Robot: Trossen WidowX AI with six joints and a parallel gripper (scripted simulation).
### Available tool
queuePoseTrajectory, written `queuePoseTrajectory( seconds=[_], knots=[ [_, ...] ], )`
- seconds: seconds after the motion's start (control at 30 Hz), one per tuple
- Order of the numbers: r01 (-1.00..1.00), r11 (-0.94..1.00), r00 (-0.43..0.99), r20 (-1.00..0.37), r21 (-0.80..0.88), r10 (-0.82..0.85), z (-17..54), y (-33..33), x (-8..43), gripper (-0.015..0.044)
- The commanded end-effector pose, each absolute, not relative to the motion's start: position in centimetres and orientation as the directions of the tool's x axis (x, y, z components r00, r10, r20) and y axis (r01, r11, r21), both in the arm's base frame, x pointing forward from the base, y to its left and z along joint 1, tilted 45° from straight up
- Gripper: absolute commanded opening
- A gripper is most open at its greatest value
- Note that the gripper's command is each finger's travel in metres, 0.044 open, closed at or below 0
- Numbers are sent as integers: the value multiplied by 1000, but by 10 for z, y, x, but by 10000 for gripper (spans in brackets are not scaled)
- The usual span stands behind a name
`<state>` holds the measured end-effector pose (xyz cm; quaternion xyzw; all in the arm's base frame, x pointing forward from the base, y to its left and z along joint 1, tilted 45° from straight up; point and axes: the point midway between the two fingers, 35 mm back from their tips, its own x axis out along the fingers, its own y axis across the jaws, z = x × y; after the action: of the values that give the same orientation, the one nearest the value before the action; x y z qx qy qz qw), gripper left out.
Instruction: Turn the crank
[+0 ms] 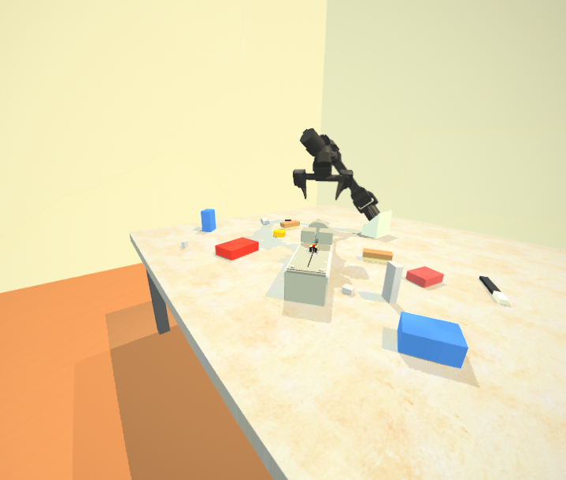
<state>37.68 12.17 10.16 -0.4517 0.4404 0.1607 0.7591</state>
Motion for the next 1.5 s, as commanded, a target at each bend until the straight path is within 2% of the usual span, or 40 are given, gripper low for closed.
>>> queuePoseTrajectory(
  seconds=[0.0, 0.83, 1.23, 1.47],
  knots=[
    [-625, 550, 566, -807, -554, -170, 111, 129, 378, 440],
    [-100, 696, 711, -541, -711, -450, 53, 196, 467, 440],
    [-84, 696, 714, -530, -713, -457, 13, 161, 471, 440],
    [-84, 696, 714, -530, -713, -457, 13, 161, 471, 440]
  ],
)
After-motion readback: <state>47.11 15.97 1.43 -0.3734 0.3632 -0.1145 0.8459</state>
